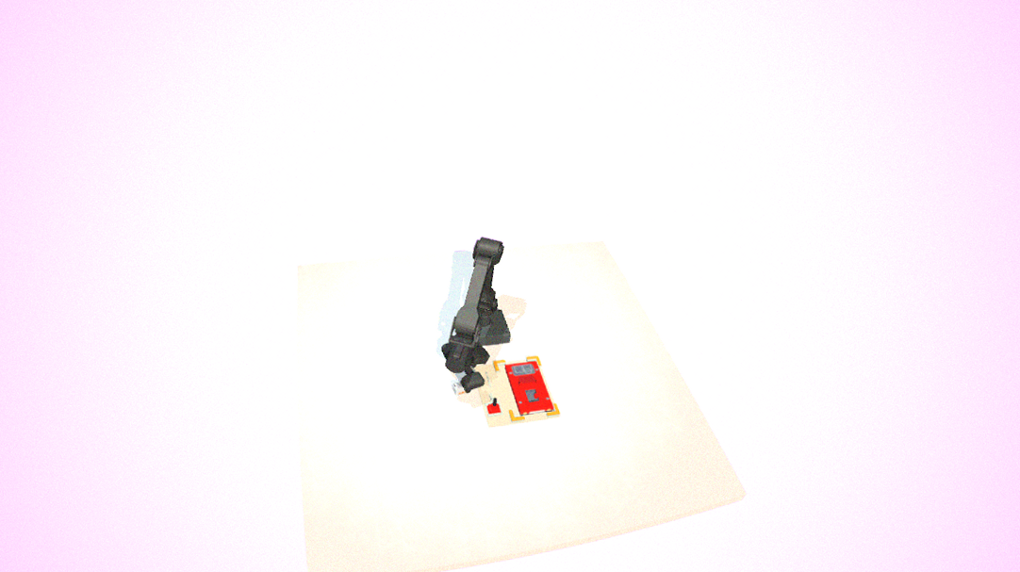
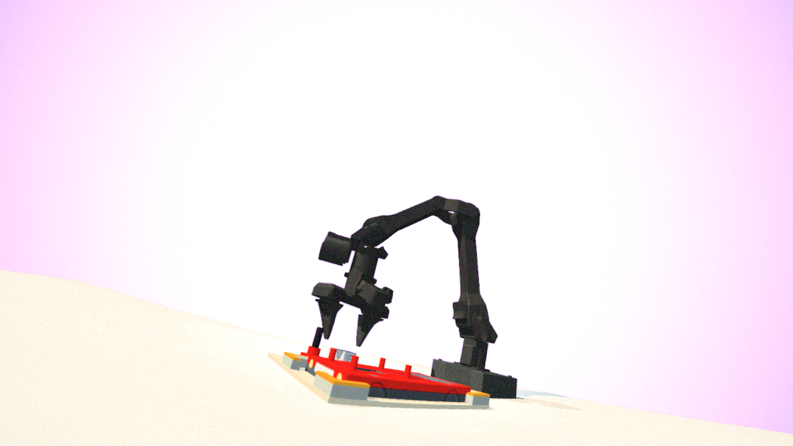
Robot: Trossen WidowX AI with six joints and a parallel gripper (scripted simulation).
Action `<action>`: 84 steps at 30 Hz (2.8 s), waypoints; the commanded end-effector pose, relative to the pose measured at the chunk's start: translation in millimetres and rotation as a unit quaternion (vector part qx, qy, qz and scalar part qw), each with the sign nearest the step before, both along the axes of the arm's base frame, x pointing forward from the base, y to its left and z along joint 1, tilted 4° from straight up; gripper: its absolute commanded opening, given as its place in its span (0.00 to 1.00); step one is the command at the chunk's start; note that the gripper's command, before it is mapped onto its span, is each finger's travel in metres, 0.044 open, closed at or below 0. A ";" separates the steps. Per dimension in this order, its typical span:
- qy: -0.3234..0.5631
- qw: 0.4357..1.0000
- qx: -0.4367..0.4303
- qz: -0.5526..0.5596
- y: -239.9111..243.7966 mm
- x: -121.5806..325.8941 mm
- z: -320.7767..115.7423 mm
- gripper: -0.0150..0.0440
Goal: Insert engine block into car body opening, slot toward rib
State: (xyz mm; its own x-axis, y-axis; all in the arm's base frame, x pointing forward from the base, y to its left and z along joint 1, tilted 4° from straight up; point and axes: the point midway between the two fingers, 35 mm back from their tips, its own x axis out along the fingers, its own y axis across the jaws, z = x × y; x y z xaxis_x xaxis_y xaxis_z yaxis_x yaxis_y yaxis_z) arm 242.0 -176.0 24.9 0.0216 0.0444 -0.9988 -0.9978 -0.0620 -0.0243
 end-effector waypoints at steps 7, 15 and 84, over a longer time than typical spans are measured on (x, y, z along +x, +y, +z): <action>0.006 1.000 0.001 -0.002 2.3 -2.7 -19.1 1.00; 0.006 1.000 0.001 -0.002 2.7 -2.8 -24.5 0.87; 0.008 0.998 0.002 -0.067 6.3 8.3 96.4 0.25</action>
State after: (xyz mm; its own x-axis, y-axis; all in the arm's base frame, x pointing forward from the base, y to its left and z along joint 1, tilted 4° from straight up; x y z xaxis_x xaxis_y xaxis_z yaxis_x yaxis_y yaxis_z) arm 242.5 -174.0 120.8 0.0070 0.0540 -0.9985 -0.9999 0.0142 -0.0063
